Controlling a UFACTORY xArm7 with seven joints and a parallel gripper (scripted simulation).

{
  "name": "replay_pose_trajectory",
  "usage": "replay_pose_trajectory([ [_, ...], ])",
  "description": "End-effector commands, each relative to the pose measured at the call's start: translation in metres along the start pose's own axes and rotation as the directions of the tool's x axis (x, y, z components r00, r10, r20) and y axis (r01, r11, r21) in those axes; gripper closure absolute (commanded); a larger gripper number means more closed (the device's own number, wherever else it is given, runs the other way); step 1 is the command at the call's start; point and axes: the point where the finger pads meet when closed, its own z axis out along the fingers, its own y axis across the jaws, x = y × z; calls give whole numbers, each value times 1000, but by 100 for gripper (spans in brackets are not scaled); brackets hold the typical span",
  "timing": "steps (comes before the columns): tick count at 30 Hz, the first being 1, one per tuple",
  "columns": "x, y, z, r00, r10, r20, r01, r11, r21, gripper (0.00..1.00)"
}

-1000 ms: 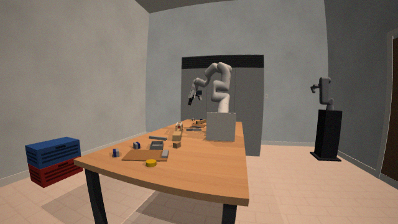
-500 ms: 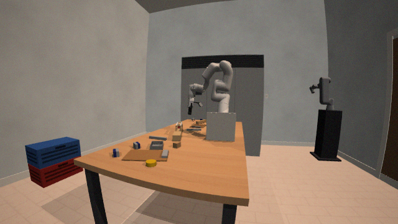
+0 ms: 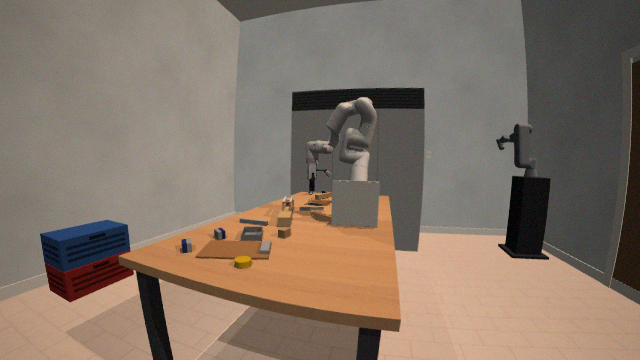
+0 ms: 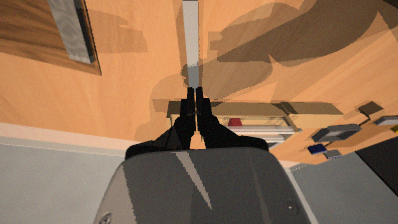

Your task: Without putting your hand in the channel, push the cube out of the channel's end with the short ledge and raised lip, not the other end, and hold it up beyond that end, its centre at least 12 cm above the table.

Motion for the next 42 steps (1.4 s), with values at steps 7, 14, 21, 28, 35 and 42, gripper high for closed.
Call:
replay_pose_trajectory([
  [7,1,0,1,1000,3,-2,-3,1000,5,100],
  [14,1,0,1,1000,3,-2,-3,1000,5,100],
  [21,1,0,1,1000,3,-2,-3,1000,5,100],
  [28,1,0,1,1000,3,-2,-3,1000,5,62],
  [35,1,0,1,1000,3,-2,-3,1000,5,62],
  [42,1,0,1,1000,3,-2,-3,1000,5,62],
])
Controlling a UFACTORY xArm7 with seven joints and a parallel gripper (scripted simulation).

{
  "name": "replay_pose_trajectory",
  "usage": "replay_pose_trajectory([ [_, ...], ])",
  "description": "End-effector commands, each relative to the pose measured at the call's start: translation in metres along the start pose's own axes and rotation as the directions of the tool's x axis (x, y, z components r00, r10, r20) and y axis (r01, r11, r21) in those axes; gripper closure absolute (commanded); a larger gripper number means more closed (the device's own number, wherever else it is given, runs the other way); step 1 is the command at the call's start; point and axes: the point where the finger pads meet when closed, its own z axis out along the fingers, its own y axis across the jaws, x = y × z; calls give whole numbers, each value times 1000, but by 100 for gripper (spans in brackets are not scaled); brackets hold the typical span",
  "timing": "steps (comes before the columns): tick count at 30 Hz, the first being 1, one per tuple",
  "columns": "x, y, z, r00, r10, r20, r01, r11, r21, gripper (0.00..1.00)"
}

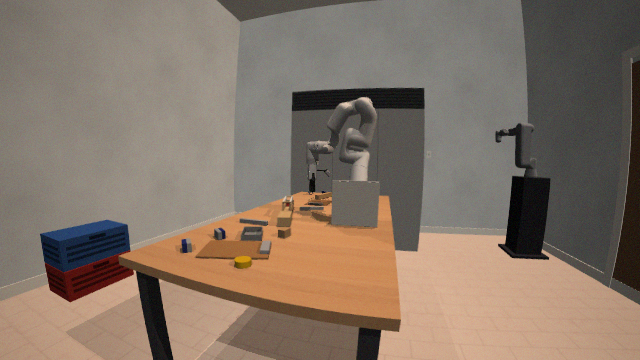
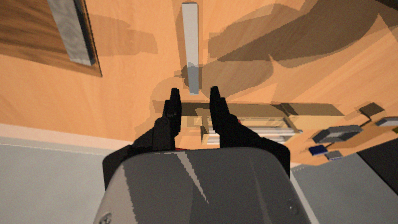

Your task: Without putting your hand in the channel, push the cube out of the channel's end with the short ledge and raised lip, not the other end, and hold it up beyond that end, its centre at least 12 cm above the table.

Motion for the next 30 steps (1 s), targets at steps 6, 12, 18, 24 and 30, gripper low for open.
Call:
replay_pose_trajectory([
  [6,-1,-1,-1,1000,0,3,0,1000,2,62],
  [12,-1,-1,-1,1000,0,3,0,1000,2,62],
  [18,-1,-1,-1,1000,0,3,0,1000,2,62],
  [24,-2,-1,16,1000,0,2,0,1000,3,62],
  [30,-2,-1,43,1000,0,2,0,1000,3,62],
])
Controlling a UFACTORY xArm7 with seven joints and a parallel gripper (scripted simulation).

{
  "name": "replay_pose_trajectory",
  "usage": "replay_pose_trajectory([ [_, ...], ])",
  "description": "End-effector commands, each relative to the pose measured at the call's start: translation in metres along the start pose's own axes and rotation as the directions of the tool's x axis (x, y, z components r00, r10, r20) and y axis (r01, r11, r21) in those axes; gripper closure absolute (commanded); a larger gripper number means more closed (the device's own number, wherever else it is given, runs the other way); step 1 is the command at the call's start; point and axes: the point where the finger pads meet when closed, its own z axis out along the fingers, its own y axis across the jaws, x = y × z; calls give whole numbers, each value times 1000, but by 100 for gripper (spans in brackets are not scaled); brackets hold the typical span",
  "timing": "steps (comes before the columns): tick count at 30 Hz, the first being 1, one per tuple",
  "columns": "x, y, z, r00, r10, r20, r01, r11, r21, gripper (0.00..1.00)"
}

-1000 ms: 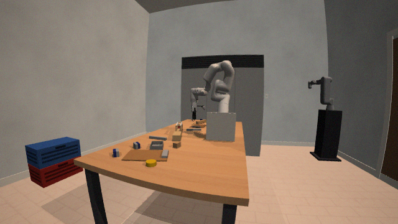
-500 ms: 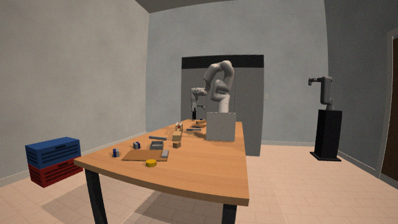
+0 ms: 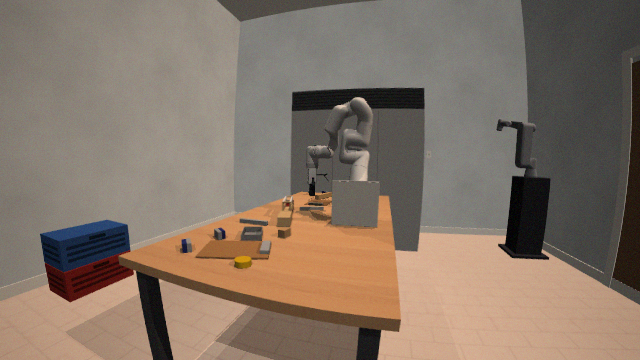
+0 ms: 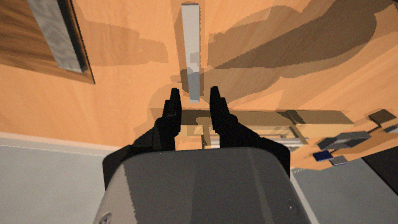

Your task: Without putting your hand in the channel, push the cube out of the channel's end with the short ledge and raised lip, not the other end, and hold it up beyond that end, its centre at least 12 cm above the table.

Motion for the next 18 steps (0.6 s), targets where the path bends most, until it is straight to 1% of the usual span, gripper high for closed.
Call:
replay_pose_trajectory([
  [1,-1,-1,24,1000,0,0,0,1000,0,62],
  [5,-2,-1,50,1000,0,0,0,1000,0,62],
  [8,-2,-1,60,1000,0,0,0,1000,0,62],
  [18,-2,-2,65,1000,0,0,0,1000,0,62],
])
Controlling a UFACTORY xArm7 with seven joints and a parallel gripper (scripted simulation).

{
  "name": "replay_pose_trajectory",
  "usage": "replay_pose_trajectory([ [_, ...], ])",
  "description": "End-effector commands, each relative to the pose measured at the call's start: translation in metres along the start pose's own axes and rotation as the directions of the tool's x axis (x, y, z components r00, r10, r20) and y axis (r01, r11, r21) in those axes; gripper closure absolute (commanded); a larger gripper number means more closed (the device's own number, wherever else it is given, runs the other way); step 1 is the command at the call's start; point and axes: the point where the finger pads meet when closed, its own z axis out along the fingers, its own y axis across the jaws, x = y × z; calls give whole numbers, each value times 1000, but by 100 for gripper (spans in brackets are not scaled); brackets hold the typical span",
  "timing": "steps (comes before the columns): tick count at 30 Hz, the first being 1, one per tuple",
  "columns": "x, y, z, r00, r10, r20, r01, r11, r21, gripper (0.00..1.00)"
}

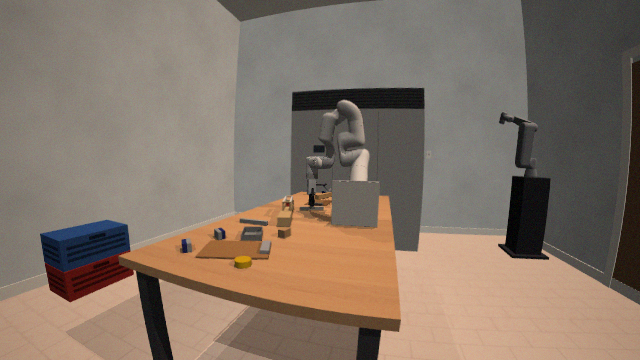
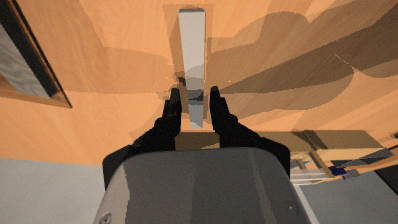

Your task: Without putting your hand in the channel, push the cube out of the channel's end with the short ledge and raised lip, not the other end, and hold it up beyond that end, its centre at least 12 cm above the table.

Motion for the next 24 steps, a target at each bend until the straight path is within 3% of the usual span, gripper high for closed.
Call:
replay_pose_trajectory([
  [1,-1,0,2,1000,0,1,0,1000,0,62],
  [11,-1,0,23,1000,0,1,0,1000,0,62],
  [24,-1,0,24,1000,0,1,0,1000,0,62],
])
